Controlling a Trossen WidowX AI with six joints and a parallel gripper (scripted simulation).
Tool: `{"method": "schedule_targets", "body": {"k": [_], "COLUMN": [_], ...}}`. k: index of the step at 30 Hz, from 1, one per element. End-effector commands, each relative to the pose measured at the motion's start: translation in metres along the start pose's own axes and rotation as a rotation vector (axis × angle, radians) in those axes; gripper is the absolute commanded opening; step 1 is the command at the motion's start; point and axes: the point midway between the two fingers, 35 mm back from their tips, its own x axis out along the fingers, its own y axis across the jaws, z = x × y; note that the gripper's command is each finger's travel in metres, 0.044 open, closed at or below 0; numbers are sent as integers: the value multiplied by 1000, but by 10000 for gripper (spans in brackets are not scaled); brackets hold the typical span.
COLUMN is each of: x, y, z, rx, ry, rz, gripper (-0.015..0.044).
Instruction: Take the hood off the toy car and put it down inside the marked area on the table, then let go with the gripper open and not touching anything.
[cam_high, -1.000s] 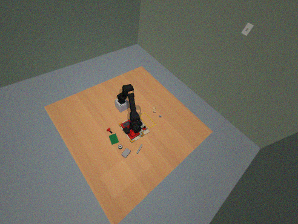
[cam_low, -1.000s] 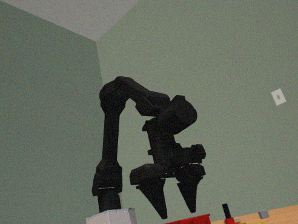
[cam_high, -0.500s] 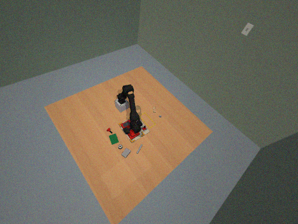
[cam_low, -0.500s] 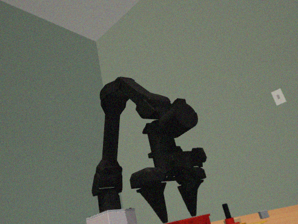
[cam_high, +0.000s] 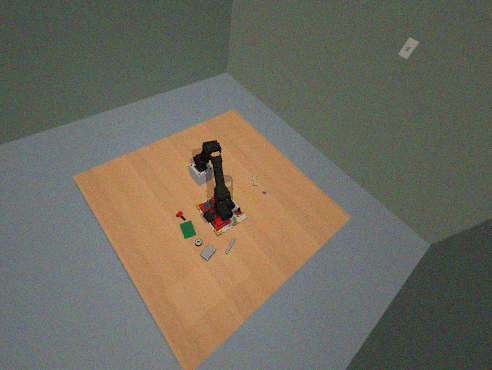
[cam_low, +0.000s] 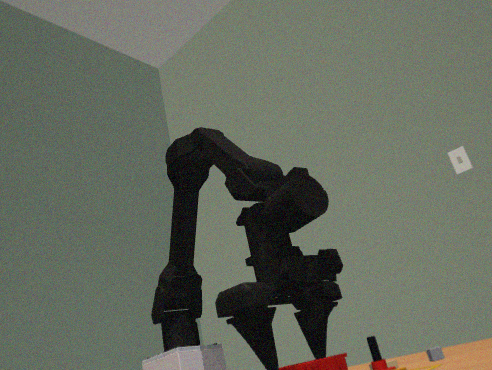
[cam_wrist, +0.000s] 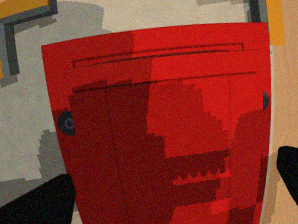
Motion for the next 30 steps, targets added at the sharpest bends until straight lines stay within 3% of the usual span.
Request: {"method": "schedule_targets", "body": {"k": [1,22,25,30], "x": [3,14,11,11], "y": [1,1,0,0], "z": [-1,-2,0,0], "rx": [4,4,0,0], "ry": [3,3,0,0], "rz": [6,6,0,0], "gripper": [440,440,361,328]}}
